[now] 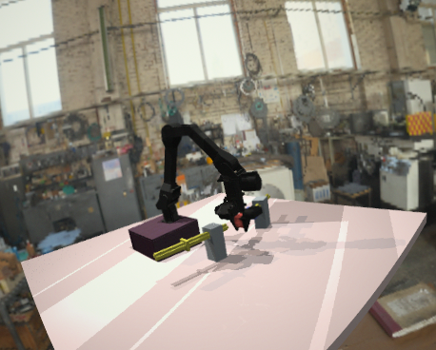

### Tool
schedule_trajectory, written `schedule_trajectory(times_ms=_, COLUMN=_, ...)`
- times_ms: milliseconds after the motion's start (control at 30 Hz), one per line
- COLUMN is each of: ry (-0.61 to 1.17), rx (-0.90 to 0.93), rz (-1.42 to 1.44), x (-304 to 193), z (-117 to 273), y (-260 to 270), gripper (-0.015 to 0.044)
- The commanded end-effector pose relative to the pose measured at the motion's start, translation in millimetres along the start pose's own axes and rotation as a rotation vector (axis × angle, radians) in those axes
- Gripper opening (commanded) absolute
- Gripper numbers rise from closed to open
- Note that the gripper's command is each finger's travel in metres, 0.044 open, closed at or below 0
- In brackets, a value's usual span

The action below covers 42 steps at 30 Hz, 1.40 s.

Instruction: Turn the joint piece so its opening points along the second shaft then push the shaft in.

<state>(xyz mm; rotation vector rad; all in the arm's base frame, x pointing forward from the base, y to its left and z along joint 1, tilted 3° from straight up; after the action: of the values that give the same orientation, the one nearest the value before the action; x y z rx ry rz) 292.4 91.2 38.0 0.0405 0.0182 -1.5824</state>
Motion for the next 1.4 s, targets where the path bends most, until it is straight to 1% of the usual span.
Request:
schedule_trajectory(times_ms=0, ry=0.004, rx=-0.002, rz=-0.003, x=-0.4, z=-0.8, y=-0.1, gripper=0.0182)
schedule_trajectory(times_ms=1333, ry=0.004, rx=-0.002, rz=-0.003, x=-0.4, z=-0.8, y=-0.1, gripper=0.0182)
schedule_trajectory(times_ms=1367, ry=0.0, rx=0.0, rz=0.0, x=0.0, z=0.0, y=0.0, gripper=0.0156)
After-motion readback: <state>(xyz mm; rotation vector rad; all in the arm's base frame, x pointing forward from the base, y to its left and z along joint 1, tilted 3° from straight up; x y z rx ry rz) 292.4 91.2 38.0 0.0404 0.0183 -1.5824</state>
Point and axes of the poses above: the point midway between the two fingers, 35 mm back from their tips, its own z axis back along the fingers, its own y axis across the jaws, x = y × z, the point moved 5 cm from there along z, back along the fingers
